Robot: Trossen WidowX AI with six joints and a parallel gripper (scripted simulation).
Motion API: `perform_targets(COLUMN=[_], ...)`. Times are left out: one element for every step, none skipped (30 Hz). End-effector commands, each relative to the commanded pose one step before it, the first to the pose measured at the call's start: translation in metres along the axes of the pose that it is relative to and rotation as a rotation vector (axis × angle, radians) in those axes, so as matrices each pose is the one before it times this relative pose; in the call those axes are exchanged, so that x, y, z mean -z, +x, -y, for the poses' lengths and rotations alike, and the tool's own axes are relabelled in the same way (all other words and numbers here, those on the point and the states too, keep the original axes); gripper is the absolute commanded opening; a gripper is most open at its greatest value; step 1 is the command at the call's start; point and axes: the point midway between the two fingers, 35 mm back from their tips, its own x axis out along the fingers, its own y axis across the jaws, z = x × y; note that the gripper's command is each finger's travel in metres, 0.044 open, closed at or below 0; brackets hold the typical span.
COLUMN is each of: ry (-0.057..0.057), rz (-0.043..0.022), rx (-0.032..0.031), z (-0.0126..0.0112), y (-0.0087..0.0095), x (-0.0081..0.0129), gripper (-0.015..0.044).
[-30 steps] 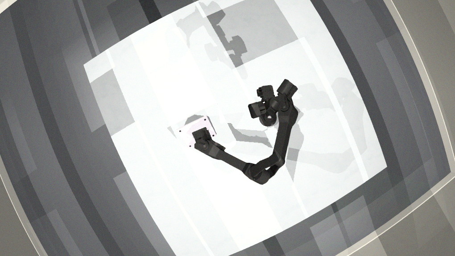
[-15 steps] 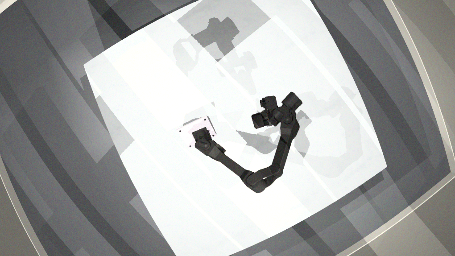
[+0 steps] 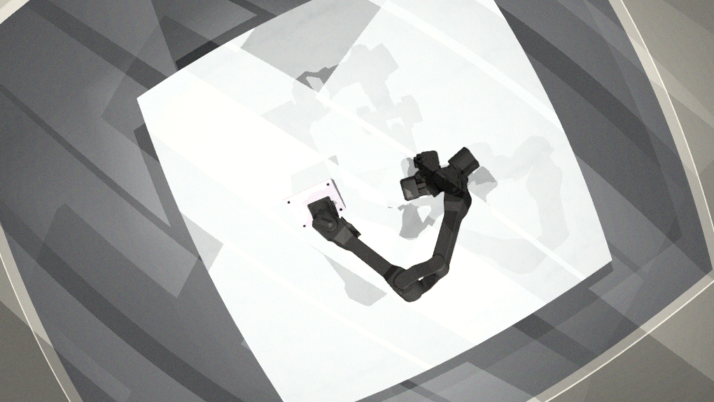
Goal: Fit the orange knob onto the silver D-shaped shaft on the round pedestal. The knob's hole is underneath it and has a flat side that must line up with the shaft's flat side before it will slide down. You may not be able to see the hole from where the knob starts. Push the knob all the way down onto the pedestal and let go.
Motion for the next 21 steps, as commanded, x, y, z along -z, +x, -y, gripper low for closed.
perform_targets(ry=[-0.0016, 0.0014, 0.0000, 0.0000, 0.0000, 0.0000, 0.0000, 0.0000, 0.0000, 0.0000, 0.0000, 0.0000, 0.0000, 0.0000, 0.0000, 0.0000, 0.0000, 0.0000, 0.0000, 0.0000, 0.0000], rz=[-0.00201, 0.00005, 0.00003, 0.00003, 0.00003, 0.00001, 0.00001, 0.00000, 0.00001, 0.00000, 0.00000, -0.00001, -0.00001, -0.00001, -0.00001, -0.00001, -0.00002, -0.00002, -0.00002, -0.00002, -0.00001], rx=[0.00750, -0.00001, 0.00000, 0.00000, 0.00000, 0.00000, 0.00000, 0.00001, 0.00000, 0.00000, 0.00000, 0.00001, 0.00001, 0.00001, 0.00001, 0.00001, 0.00001, 0.00001, 0.00001, 0.00000, 0.00000], z=[-0.00011, -0.00001, -0.00002, 0.00008, 0.00009, 0.00005, 0.00017, 0.00032, -0.00003, 0.00009, 0.00017, 0.00023, 0.00028, 0.00031, 0.00033, 0.00032, 0.00030, 0.00025, 0.00020, 0.00008, -0.00001], y=[-0.00141, -0.00095, -0.00029, -0.00028, -0.00022, -0.00015, -0.00015, -0.00017, -0.00016, -0.00012, -0.00005, 0.00003, 0.00009, 0.00011, 0.00011, 0.00011, 0.00012, 0.00014, 0.00015, 0.00014, 0.00008], x=[-0.00141, -0.00030, -0.00045, -0.00058, -0.00045, -0.00015, -0.00001, 0.00011, -0.00002, 0.00002, 0.00007, 0.00011, 0.00015, 0.00018, 0.00022, 0.00026, 0.00030, 0.00035, 0.00043, 0.00033, 0.00012], gripper=[0.0000, 0.0000, 0.0000, 0.0000, 0.0000, 0.0000, 0.0000, 0.0000, 0.0000, 0.0000, 0.0000, 0.0000, 0.0000, 0.0000, 0.0000, 0.0000, 0.0000, 0.0000, 0.0000, 0.0000, 0.0000])
